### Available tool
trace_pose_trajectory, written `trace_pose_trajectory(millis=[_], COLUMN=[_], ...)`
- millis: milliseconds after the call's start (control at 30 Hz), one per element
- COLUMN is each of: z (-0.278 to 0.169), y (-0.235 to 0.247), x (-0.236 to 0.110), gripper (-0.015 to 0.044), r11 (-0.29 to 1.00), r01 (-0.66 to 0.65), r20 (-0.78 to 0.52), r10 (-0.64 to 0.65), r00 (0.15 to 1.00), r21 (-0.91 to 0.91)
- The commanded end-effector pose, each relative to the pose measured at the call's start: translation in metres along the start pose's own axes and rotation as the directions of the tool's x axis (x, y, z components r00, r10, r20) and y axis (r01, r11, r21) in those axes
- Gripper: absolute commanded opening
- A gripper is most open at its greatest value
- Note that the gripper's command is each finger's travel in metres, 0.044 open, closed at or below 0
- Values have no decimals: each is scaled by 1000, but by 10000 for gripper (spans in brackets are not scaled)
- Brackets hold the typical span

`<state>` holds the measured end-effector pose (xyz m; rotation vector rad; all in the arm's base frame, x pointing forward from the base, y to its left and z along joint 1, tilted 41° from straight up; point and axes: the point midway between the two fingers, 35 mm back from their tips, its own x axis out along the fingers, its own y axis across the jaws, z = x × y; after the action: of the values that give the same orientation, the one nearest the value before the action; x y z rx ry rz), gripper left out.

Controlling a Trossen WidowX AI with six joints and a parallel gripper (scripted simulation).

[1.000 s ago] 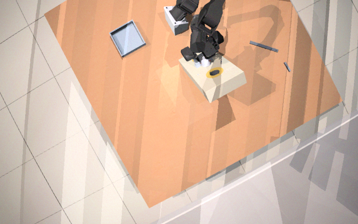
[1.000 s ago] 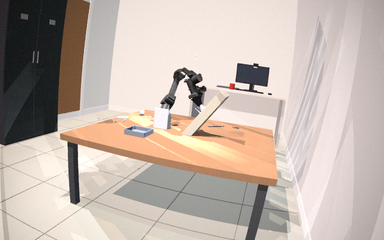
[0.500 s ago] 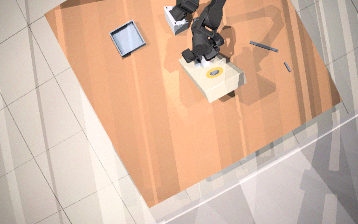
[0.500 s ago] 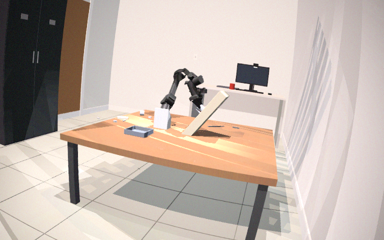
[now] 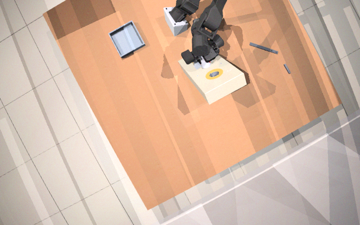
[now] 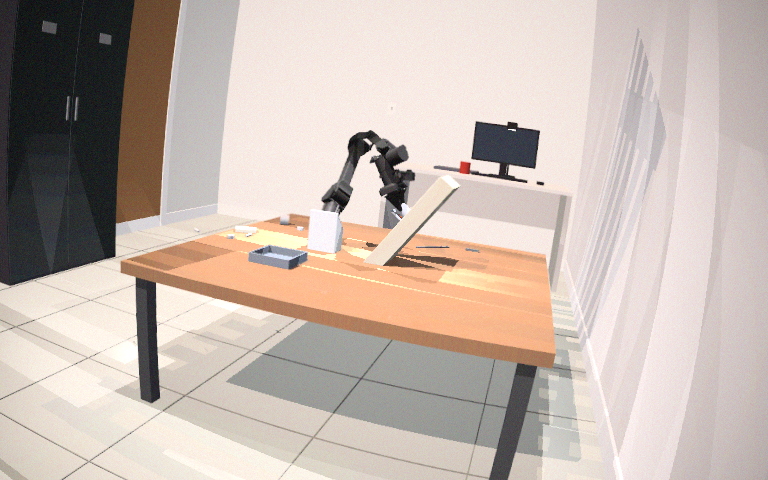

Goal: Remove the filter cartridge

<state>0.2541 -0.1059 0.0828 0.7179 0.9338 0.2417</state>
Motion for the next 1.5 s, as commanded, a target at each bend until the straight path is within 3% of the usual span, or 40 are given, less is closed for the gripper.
trace_pose_trajectory(millis=[0,33,267,833,1467], z=[8,11,23,28,26], y=[0,0,-1,-2,-91], x=[-4,-5,-14,-101,-91], gripper=[21,0,0,0,0], r11=[1000,1000,1000,1000,1000], r01=[0,0,3,4,7], r20=[3,3,2,0,1], r10=[0,0,-3,-4,-7], r00=[1000,1000,1000,1000,1000], r21=[-5,-5,-4,-2,-6])
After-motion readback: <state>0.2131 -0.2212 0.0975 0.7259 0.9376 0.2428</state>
